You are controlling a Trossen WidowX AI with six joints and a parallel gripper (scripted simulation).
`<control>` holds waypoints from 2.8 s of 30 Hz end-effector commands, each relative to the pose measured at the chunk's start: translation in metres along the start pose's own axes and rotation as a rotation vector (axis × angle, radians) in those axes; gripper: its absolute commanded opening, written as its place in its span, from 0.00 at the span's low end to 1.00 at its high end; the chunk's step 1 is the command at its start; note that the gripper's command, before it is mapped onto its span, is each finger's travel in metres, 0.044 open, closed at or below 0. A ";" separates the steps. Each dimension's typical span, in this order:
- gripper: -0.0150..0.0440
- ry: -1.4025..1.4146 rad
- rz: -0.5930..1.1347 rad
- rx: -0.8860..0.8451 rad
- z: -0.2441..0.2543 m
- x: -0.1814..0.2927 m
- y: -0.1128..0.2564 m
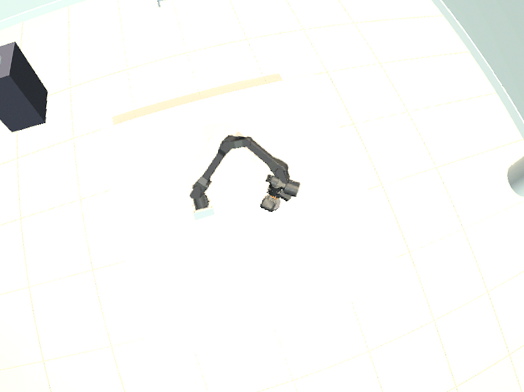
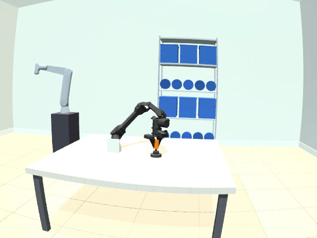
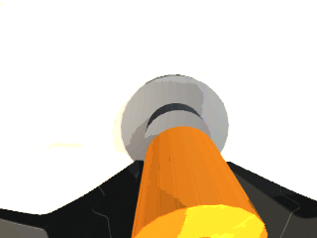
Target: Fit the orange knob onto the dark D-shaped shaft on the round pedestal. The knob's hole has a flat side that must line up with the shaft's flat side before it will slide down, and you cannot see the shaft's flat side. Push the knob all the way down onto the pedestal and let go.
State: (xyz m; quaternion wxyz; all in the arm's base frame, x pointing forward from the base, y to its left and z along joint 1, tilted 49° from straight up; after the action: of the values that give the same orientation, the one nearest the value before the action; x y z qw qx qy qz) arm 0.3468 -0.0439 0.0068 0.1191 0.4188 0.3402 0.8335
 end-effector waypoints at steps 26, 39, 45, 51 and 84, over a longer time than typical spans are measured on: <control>0.25 -0.176 -0.007 -0.005 0.000 -0.001 0.003; 0.25 -0.176 -0.007 -0.005 0.001 -0.003 0.003; 0.25 -0.344 -0.006 -0.006 0.002 -0.004 0.004; 0.25 -0.385 -0.006 -0.006 0.002 -0.004 0.004; 0.25 -0.385 -0.006 -0.006 0.001 -0.003 0.002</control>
State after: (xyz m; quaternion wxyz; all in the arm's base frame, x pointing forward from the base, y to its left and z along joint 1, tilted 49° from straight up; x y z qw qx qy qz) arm 0.3500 -0.0450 0.0073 0.1828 0.5667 0.3114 0.7406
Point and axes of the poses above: the point midway between the two fingers, 35 mm back from their tips, its own y axis back along the fingers, its own z axis across the jaws, x = y × z, the point moved 3 cm from there along y, back along the fingers, and after that the axes turned 15 degrees about -y, right-handed, at the moved point
